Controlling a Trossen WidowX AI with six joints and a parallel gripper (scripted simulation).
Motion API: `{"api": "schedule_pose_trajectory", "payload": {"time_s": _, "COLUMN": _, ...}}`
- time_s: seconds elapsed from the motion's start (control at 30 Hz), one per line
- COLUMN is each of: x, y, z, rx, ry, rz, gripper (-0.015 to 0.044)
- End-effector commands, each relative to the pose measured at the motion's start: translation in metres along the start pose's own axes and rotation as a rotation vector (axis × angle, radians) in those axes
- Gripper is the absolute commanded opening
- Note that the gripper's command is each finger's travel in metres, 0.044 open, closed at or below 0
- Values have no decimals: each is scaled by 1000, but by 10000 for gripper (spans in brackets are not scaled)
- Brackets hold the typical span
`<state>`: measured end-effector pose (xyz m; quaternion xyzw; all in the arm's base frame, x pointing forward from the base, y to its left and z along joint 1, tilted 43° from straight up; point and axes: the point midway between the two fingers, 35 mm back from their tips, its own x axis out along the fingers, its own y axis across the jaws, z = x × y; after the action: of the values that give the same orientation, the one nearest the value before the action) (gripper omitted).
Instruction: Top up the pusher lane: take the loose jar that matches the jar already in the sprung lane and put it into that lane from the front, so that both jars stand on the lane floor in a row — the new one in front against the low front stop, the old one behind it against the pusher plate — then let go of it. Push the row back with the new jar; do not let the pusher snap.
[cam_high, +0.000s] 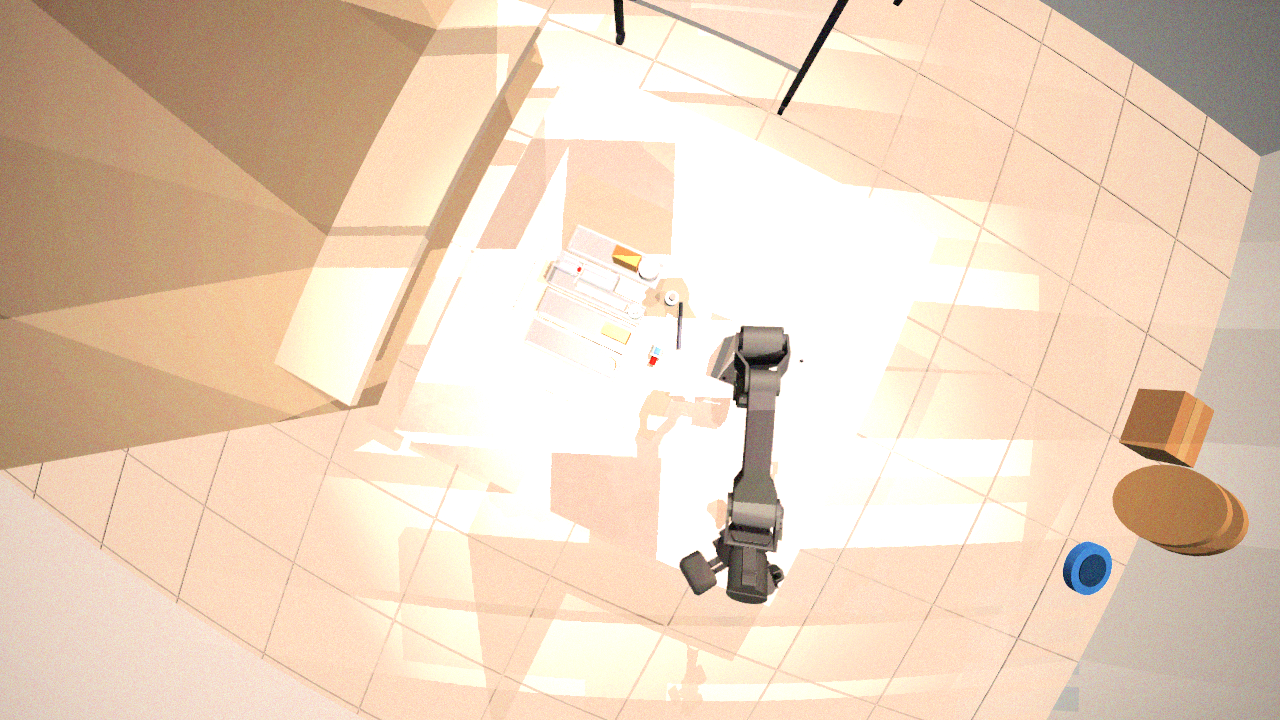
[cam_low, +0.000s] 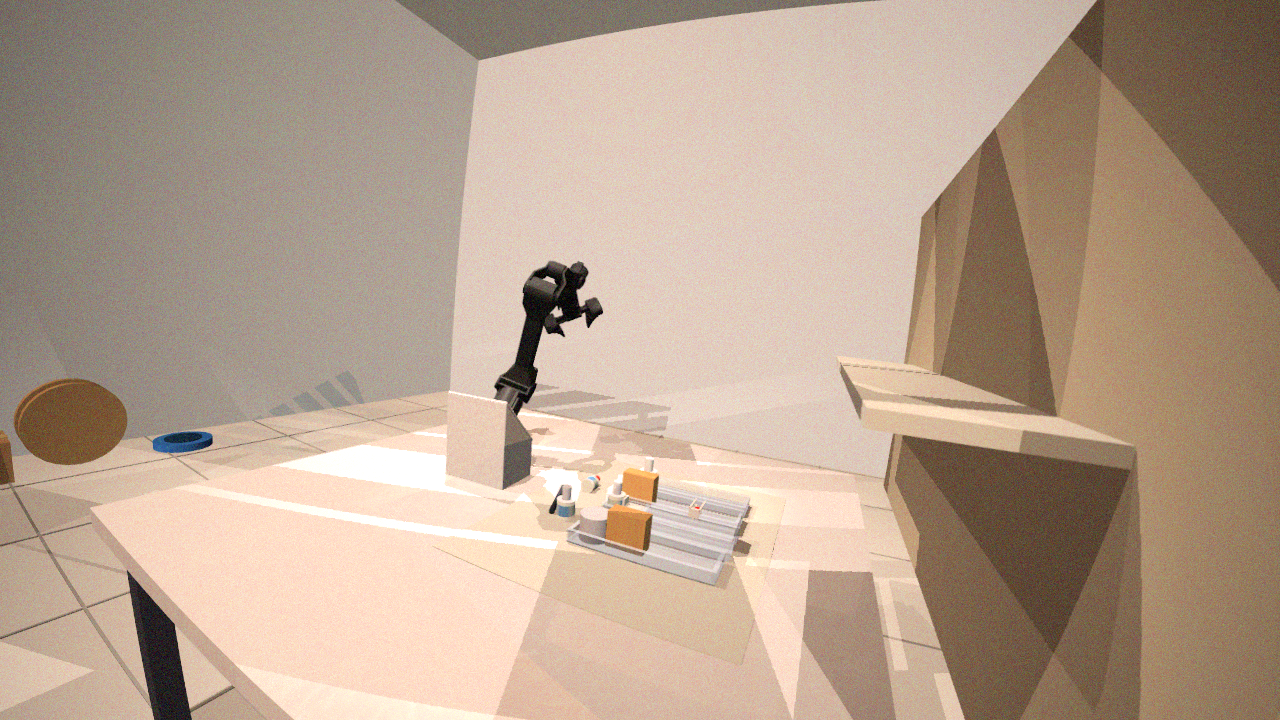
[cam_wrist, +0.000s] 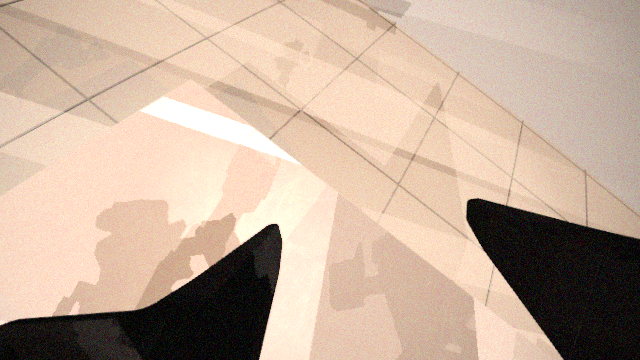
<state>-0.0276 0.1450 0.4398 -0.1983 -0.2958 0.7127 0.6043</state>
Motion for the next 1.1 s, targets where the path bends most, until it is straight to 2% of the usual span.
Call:
{"api": "schedule_pose_trajectory", "payload": {"time_s": 0.0, "x": 2, "y": 0, "z": -1, "rx": -2, "ry": 8, "rz": 0, "gripper": 426}}
{"api": "schedule_pose_trajectory", "payload": {"time_s": 0.13, "x": 37, "y": 7, "z": -28, "rx": -24, "ry": 175, "rz": 6, "gripper": 440}}
{"api": "schedule_pose_trajectory", "payload": {"time_s": 0.3, "x": 79, "y": 6, "z": -89, "rx": -3, "ry": 433, "rz": 16, "gripper": 440}}
{"api": "schedule_pose_trajectory", "payload": {"time_s": 0.43, "x": 93, "y": -2, "z": -146, "rx": 21, "ry": 621, "rz": 32, "gripper": 440}}
{"api": "schedule_pose_trajectory", "payload": {"time_s": 0.6, "x": 94, "y": -10, "z": -195, "rx": 75, "ry": 764, "rz": 43, "gripper": 440}}
{"api": "schedule_pose_trajectory", "payload": {"time_s": 0.8, "x": 71, "y": -24, "z": -295, "rx": 280, "ry": 1015, "rz": 30, "gripper": 440}}
{"api": "schedule_pose_trajectory", "payload": {"time_s": 0.97, "x": 26, "y": -28, "z": -372, "rx": 510, "ry": 1185, "rz": -5, "gripper": 440}}
{"api": "schedule_pose_trajectory", "payload": {"time_s": 1.07, "x": -7, "y": -31, "z": -406, "rx": 653, "ry": 1271, "rz": -78, "gripper": 440}}
